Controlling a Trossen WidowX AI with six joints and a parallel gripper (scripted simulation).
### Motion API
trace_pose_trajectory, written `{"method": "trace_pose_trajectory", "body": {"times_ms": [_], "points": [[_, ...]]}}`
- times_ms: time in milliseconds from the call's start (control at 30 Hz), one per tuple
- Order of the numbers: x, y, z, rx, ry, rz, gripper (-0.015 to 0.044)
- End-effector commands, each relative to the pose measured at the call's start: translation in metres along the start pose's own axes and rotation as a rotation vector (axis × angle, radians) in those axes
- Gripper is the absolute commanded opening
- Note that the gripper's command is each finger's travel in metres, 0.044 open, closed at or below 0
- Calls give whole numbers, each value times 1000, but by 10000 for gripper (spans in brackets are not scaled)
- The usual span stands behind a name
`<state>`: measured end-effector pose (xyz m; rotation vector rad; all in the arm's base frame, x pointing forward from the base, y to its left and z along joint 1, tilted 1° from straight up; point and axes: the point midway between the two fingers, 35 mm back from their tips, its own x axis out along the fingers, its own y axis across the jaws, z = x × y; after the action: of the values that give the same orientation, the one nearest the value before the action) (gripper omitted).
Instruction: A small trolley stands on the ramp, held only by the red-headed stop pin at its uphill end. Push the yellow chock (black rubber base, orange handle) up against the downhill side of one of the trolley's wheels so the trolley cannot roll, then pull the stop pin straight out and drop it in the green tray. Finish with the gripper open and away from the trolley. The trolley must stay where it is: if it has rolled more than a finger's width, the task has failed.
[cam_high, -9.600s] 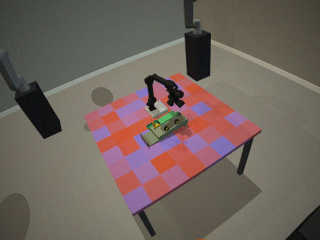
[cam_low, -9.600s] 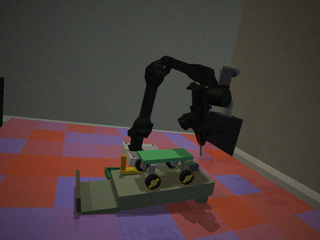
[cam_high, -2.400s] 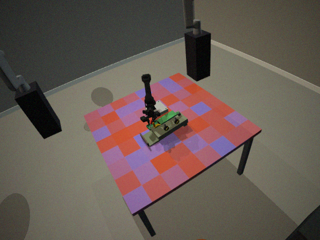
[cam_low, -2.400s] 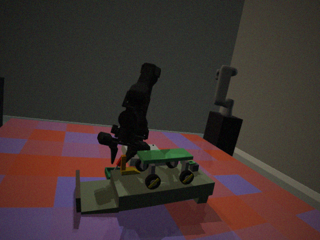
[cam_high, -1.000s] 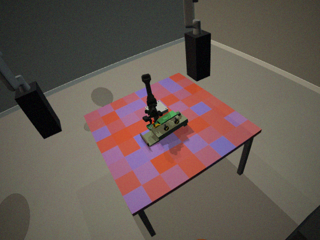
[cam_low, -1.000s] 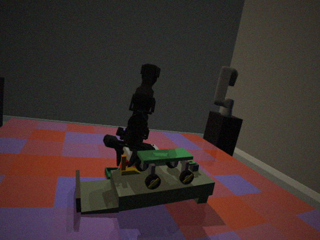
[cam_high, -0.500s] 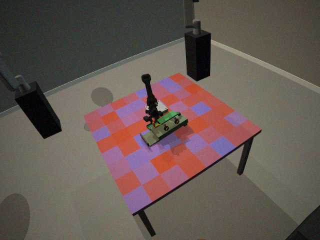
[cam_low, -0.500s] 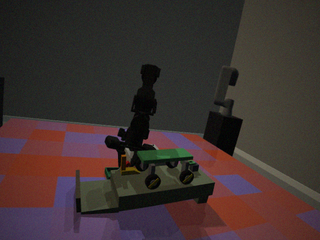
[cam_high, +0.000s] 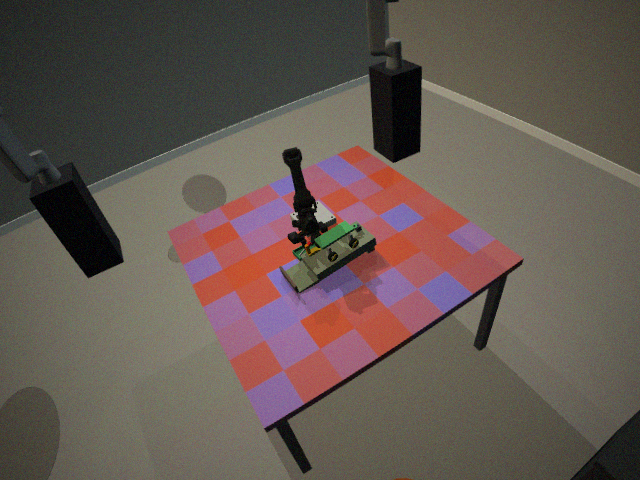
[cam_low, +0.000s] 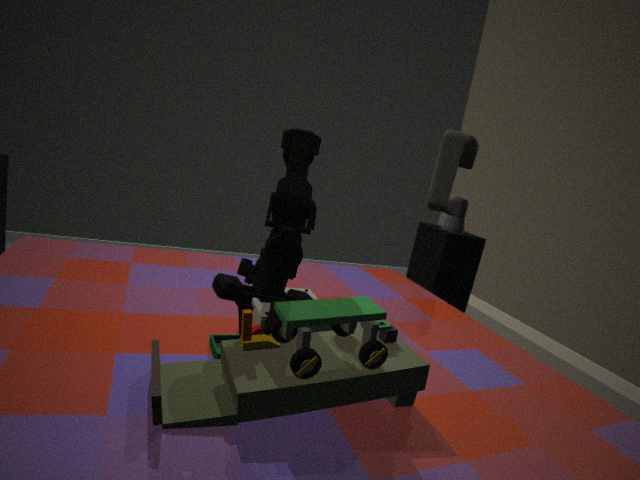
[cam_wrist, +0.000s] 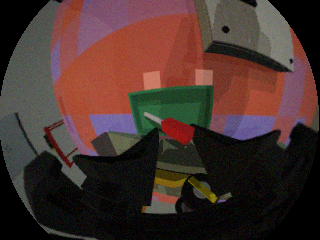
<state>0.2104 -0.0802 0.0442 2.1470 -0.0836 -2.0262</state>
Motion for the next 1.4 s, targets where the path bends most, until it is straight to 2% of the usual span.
{"method": "trace_pose_trajectory", "body": {"times_ms": [0, 433, 633, 933, 1067, 1367], "points": [[3, -1, 2, 5, -7, 3, 190], [5, -4, 3, 5, -7, 3, 190], [2, -3, 0, 0, 0, 0, 340], [-10, -2, 2, 3, -4, 2, 340], [-20, -1, 5, 4, -6, 3, 440], [-48, 2, 9, 5, -7, 3, 440]]}}
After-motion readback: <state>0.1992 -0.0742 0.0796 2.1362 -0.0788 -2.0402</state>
